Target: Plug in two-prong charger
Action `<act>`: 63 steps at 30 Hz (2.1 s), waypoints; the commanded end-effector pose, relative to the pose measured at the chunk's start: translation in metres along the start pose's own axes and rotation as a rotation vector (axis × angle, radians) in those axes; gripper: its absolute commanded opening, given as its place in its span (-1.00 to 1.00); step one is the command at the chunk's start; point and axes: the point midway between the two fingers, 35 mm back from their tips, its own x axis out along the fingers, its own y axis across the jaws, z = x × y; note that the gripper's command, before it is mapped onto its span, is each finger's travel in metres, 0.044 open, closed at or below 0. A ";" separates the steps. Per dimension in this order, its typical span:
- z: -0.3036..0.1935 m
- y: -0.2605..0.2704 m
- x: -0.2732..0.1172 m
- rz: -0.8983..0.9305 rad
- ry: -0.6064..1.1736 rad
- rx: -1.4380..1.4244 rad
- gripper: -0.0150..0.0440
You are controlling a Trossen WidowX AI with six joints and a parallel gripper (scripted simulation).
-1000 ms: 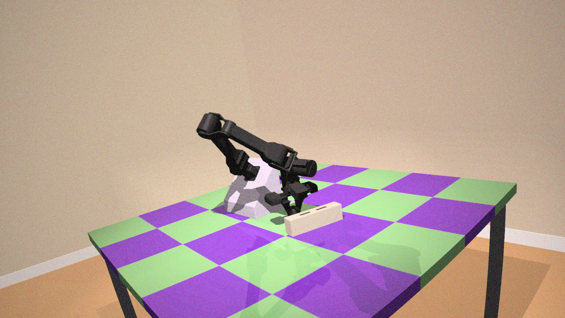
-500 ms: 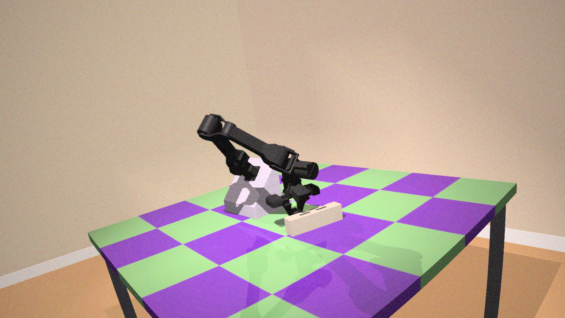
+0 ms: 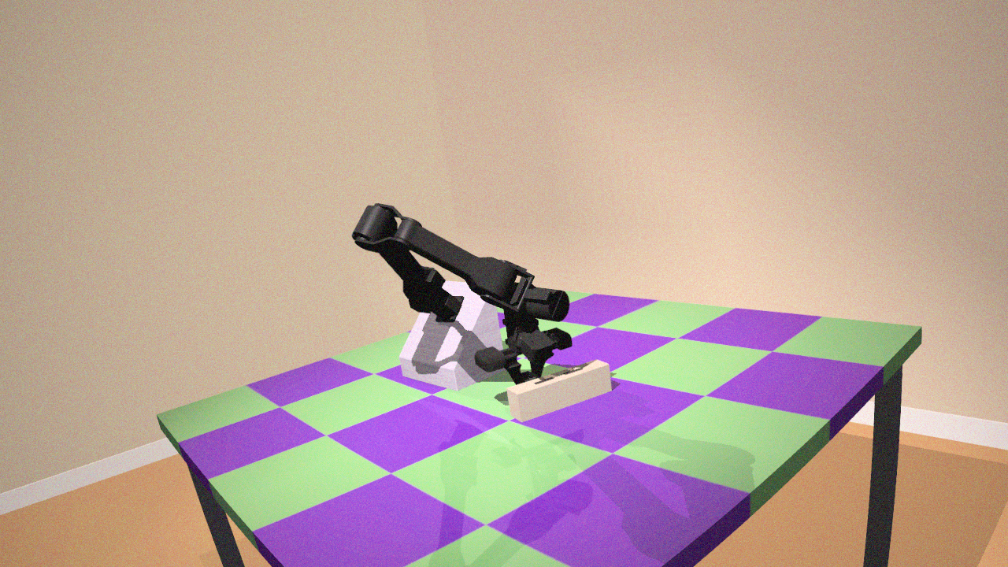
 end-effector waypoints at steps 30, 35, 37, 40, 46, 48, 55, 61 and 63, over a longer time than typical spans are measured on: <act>0.008 -0.002 -0.001 -0.006 -0.001 -0.006 -0.49; 0.009 -0.002 -0.001 -0.006 -0.001 -0.006 -0.49; 0.009 -0.002 -0.001 -0.006 -0.001 -0.006 -0.49; 0.009 -0.002 -0.001 -0.006 -0.001 -0.006 -0.49; 0.010 -0.002 -0.001 -0.006 -0.001 -0.006 -0.49; 0.011 -0.002 -0.001 -0.006 -0.001 -0.006 -0.49; 0.013 -0.002 -0.001 -0.006 -0.001 -0.006 -0.49; 0.015 -0.002 -0.001 -0.006 -0.001 -0.006 -0.49; 0.016 -0.002 -0.001 -0.006 -0.001 -0.006 -0.49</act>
